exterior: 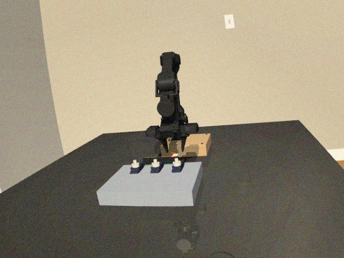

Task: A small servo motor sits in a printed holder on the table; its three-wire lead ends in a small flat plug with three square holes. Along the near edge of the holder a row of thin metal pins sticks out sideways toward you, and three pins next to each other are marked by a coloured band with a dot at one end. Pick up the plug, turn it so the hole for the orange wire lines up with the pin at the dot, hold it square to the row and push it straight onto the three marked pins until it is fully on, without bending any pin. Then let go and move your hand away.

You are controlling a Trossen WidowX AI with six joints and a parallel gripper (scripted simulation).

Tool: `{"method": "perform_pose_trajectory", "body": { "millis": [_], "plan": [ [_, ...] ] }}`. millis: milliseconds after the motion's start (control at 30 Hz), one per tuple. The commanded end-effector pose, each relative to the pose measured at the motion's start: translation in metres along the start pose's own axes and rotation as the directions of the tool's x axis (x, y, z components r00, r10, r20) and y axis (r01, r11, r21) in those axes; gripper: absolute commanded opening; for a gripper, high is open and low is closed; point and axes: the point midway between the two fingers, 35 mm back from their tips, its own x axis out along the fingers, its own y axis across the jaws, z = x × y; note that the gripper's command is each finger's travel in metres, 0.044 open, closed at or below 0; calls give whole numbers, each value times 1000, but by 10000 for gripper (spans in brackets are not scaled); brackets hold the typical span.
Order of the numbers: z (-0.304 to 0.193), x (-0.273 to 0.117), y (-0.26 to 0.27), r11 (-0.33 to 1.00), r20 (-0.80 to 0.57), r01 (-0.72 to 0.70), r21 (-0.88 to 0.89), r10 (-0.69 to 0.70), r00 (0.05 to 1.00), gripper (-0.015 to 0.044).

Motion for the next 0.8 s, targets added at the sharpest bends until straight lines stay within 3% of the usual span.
{"method": "perform_pose_trajectory", "body": {
  "millis": [0, 67, 767],
  "plan": [
    [2, -40, 0, 1000, 23, -3, -7, 3, 1000, 394],
    [1, -47, 0, 1000, 22, -3, -7, 3, 1000, 440],
    [1, -47, 0, 1000, 22, -3, -7, 3, 1000, 440]
  ]
}}
